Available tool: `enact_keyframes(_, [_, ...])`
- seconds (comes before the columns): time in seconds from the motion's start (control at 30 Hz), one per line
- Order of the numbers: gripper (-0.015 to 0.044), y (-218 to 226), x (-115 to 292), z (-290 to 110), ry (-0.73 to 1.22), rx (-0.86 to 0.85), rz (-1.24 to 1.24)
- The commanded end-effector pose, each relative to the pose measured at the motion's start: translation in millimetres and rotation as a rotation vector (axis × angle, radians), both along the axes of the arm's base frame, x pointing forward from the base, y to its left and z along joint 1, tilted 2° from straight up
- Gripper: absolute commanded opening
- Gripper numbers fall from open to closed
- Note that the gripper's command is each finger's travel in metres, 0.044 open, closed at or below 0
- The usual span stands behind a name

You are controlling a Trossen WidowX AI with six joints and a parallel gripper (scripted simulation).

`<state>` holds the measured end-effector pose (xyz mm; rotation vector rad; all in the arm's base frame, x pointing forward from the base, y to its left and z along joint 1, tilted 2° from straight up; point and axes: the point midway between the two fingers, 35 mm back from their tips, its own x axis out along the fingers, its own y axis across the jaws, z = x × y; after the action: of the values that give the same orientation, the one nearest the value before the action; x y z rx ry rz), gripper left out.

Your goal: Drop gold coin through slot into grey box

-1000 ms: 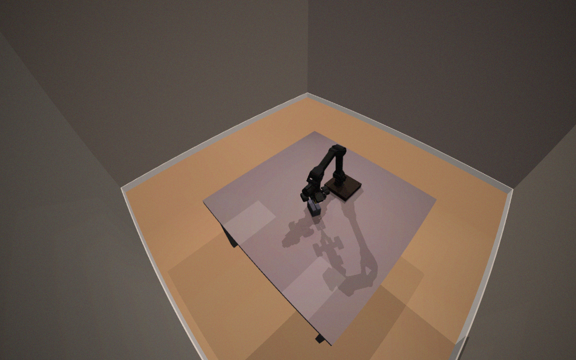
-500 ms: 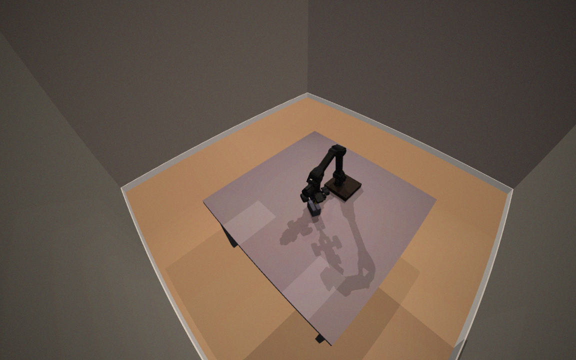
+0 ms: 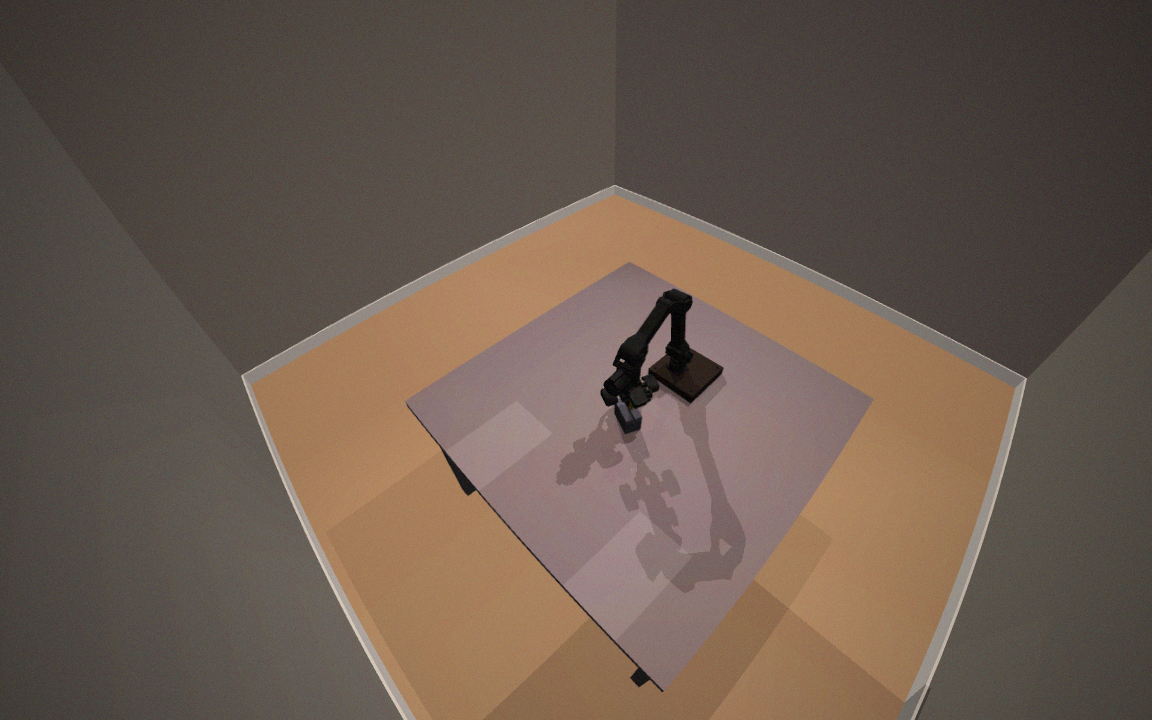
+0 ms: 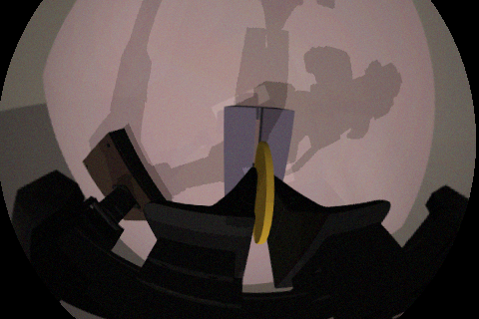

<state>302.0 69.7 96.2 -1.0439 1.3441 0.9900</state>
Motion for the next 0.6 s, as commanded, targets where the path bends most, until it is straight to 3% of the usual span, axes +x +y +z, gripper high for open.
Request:
enact_keyframes(0.0, [0.0000,-0.4,-1.0,-3.0,0.004,-0.001,0.002])
enact_keyframes(0.37, [0.0000,-0.6,-1.3,-7.7,0.004,-0.001,0.002])
enact_keyframes(0.57, [0.0157,-0.2,0.0,-5.2,-0.001,0.000,-0.001])
